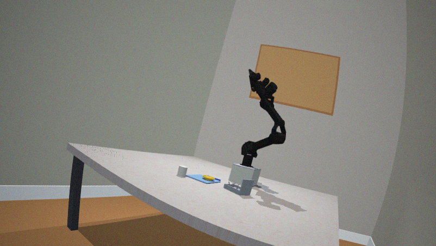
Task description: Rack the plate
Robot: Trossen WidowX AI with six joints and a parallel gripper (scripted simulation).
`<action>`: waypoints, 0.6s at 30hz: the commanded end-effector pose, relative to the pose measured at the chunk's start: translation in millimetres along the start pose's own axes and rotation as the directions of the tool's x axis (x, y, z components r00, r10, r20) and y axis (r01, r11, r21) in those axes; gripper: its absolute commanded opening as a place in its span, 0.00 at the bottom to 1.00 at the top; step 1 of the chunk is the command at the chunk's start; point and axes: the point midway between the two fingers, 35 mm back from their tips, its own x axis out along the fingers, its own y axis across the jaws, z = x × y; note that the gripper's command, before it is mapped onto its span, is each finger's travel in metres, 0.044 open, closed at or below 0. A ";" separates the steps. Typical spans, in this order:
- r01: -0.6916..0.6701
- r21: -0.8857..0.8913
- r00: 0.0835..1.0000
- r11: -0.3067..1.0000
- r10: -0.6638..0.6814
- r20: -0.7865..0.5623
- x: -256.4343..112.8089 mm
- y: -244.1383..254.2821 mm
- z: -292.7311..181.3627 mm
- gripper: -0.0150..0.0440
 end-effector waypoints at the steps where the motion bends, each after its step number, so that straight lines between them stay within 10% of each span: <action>1: 0.001 0.002 1.000 1.000 -0.001 -0.002 0.4 -0.7 -0.6 0.93; 18: 0.072 0.182 0.962 0.981 -0.020 -0.273 33.8 -44.6 -80.4 0.93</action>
